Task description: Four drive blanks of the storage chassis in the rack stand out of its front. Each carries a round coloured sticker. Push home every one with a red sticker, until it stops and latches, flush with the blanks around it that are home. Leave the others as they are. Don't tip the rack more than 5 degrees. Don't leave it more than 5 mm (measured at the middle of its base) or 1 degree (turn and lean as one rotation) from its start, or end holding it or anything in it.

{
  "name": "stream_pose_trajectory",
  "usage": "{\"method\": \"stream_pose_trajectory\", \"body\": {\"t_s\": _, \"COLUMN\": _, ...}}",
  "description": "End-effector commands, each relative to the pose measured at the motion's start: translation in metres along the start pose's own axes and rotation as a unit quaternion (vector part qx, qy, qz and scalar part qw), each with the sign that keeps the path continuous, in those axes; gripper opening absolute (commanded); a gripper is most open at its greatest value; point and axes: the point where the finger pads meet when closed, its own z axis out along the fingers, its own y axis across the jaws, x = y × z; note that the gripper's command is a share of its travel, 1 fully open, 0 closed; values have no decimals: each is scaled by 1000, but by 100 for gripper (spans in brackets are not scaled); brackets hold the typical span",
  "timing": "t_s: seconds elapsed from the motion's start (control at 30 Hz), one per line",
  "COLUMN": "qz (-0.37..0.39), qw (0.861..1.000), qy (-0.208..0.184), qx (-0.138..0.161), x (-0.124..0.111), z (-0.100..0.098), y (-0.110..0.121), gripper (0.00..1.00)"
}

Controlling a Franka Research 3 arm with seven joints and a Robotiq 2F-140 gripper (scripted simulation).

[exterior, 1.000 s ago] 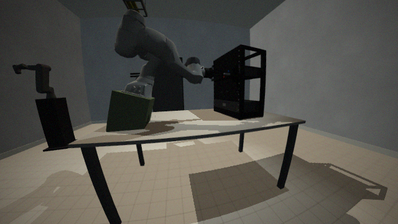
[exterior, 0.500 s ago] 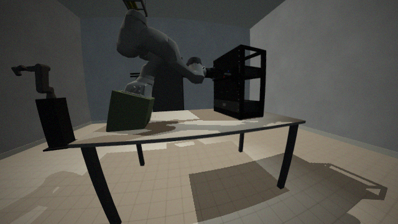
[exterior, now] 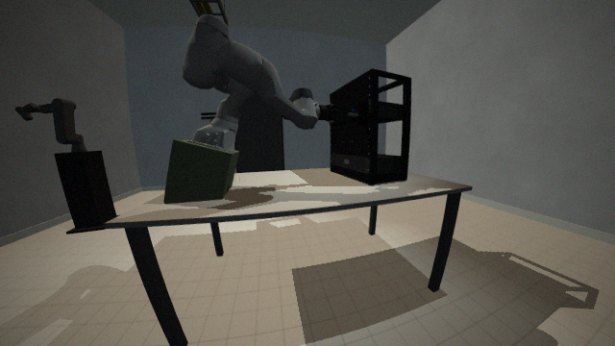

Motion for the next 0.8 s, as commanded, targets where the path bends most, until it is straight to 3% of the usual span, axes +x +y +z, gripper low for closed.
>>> {"method": "stream_pose_trajectory", "body": {"t_s": 0.0, "qz": -2, "qw": 1000, "qy": -6, "qx": -2, "x": -7, "z": 5, "y": 3, "gripper": 0}}
{"method": "stream_pose_trajectory", "body": {"t_s": 0.77, "qz": -2, "qw": 1000, "qy": -6, "qx": -2, "x": -9, "z": 9, "y": 4, "gripper": 0}}
